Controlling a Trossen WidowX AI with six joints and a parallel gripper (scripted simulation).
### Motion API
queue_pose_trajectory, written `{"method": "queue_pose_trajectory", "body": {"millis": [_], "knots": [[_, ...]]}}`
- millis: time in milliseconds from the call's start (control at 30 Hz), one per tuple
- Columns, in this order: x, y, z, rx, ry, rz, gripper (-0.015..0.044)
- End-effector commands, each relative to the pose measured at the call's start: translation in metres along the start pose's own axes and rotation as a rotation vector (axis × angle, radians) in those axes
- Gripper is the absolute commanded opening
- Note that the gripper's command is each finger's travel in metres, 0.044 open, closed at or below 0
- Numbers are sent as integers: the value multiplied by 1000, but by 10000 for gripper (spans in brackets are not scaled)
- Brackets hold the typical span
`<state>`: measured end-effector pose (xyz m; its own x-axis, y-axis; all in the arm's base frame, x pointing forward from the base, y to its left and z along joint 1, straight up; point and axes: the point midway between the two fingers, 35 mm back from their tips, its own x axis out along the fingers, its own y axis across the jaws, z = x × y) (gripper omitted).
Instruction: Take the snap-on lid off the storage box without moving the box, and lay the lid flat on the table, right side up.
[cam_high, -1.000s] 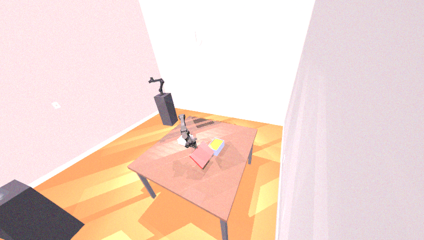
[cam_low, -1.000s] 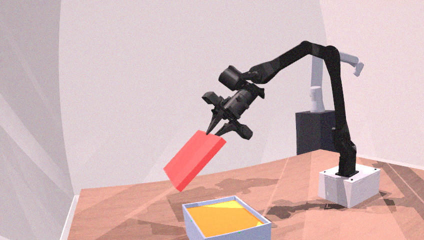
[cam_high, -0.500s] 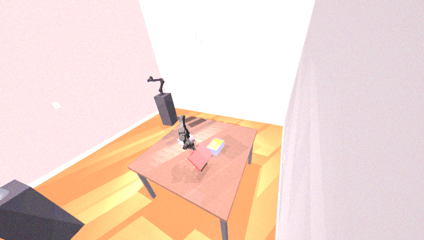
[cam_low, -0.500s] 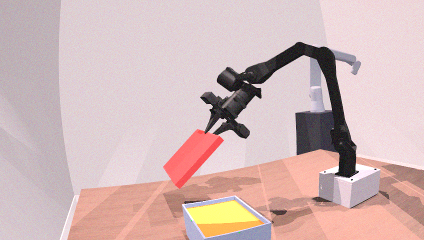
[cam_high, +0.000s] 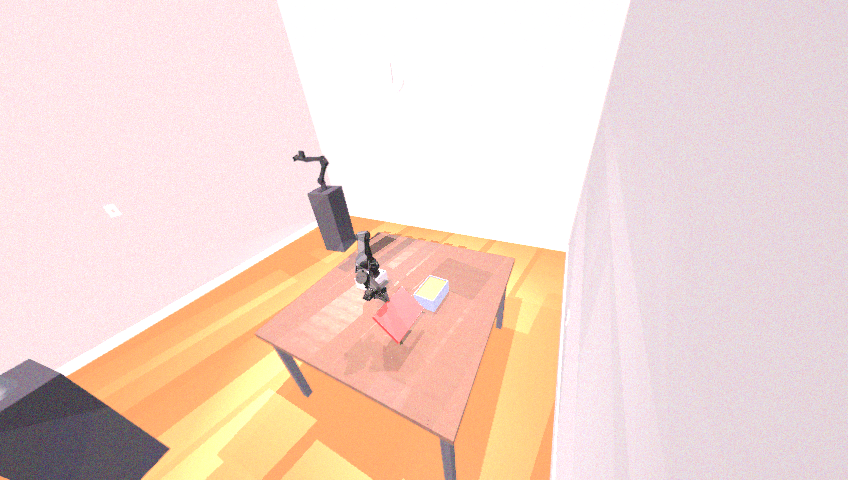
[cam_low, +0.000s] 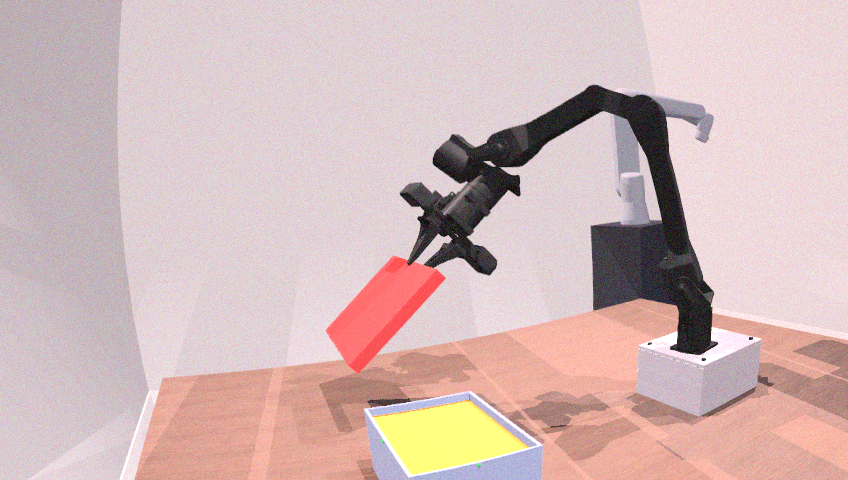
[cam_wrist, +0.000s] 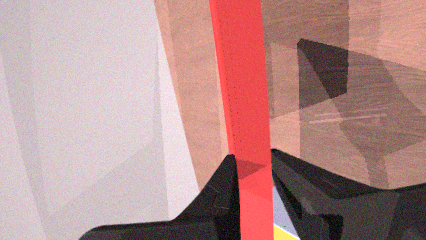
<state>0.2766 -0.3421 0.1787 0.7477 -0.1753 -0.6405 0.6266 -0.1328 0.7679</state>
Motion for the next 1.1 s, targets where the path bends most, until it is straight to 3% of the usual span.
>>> {"method": "queue_pose_trajectory", "body": {"millis": [0, 1067], "knots": [[1, 1, 0, -9, 3, 13, 0], [21, -24, -1, -9, 3, 13, 0]]}}
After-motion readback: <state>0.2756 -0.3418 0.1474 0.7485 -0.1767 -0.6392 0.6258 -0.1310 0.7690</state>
